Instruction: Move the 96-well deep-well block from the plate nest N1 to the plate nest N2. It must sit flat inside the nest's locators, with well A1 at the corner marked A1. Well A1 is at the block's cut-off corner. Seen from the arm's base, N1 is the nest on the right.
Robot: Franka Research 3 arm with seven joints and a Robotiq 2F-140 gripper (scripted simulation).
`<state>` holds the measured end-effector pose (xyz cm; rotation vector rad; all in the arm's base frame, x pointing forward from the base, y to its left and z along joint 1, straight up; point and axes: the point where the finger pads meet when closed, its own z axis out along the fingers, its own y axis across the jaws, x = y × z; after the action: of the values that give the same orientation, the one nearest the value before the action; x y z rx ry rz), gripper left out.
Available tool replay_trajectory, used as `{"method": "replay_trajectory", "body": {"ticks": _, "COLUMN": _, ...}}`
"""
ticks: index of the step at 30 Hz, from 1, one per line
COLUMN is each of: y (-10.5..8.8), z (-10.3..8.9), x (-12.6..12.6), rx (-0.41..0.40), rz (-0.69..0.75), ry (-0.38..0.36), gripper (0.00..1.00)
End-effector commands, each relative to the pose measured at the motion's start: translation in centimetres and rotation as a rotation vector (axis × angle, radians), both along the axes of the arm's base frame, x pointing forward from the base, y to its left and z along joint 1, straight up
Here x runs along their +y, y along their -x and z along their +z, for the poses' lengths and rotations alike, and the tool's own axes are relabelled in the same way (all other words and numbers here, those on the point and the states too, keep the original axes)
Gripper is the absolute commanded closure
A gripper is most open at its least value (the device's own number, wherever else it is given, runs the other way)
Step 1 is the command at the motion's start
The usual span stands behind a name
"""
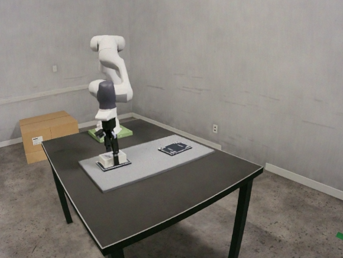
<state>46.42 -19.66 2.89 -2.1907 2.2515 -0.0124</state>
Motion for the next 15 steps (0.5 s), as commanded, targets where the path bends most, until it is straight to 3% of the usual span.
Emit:
{"method": "replay_trajectory", "body": {"ticks": 1, "y": 0.0, "z": 0.0, "x": 0.0, "rx": -0.001, "rz": 0.000, "ry": -0.001, "gripper": 0.40}}
{"method": "replay_trajectory", "body": {"ticks": 15, "y": 0.0, "z": 1.3, "x": 0.0, "rx": -0.001, "rz": 0.000, "ry": -0.001, "gripper": 0.40}}
